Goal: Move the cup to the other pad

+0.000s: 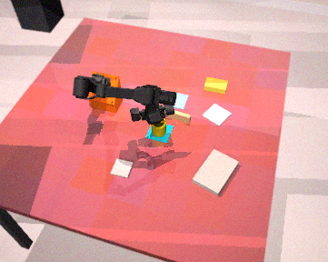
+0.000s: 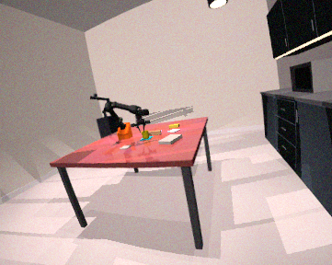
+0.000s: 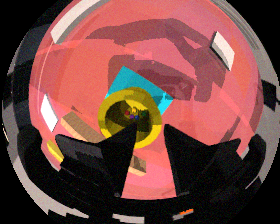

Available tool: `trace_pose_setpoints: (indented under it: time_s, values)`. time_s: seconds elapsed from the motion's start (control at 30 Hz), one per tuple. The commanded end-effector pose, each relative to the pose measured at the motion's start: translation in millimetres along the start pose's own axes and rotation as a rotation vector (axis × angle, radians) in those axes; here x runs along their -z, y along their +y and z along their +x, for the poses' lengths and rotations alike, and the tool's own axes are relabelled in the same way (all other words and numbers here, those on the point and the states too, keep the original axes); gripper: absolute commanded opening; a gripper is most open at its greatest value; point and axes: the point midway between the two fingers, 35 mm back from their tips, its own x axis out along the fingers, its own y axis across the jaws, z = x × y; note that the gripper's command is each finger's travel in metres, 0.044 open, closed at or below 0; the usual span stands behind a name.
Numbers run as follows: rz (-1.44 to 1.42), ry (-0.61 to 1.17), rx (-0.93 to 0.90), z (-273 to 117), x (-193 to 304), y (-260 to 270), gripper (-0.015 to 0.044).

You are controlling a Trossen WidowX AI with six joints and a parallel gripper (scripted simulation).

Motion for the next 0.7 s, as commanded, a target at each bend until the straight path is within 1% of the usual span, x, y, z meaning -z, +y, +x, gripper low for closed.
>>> trace_pose_setpoints:
  time_s: [0.0, 0.43, 0.67]
  values:
    - [0.006, -0.001, -0.001, -6.3, -0.6, 0.5, 0.0147]
    - [0.004, -0.003, 0.001, -23.1, 1.0, 0.3, 0.0147]
    - [-0.002, -0.002, 0.002, -19.2, 1.2, 0.2, 0.033]
